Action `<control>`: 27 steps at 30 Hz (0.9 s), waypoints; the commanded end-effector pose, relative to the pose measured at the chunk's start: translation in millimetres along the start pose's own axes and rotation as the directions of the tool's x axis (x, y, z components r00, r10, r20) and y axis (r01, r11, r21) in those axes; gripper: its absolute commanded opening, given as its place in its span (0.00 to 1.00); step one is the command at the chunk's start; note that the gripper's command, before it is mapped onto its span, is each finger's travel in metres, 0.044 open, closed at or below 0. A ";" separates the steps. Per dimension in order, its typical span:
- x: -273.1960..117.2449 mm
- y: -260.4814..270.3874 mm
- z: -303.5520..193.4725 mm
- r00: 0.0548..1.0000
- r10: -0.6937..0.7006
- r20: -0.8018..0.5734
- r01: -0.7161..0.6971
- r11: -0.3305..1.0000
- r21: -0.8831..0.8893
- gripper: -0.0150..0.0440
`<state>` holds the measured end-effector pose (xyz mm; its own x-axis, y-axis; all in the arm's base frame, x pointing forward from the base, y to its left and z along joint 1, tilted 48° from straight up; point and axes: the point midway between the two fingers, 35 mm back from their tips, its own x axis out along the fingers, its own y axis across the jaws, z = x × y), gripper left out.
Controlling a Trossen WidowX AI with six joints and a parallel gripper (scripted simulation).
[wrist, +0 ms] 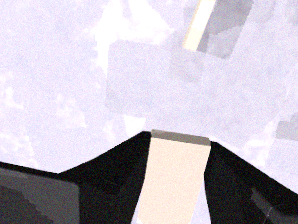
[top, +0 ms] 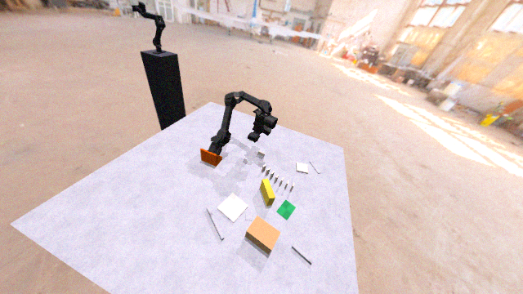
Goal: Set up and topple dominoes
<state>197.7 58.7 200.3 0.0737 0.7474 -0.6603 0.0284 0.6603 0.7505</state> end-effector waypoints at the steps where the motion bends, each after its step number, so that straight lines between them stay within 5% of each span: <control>1: -12.1 4.2 36.4 1.000 -0.009 0.003 0.008 0.998 0.066 0.44; 16: -3.1 -4.3 200.5 1.000 -0.009 0.011 0.004 0.912 0.410 0.44; 27: 3.0 -7.0 206.1 0.999 -0.037 0.012 0.029 0.908 0.418 0.44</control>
<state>400.1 39.5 199.4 0.0762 0.7378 -0.6707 0.4485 0.5754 0.6839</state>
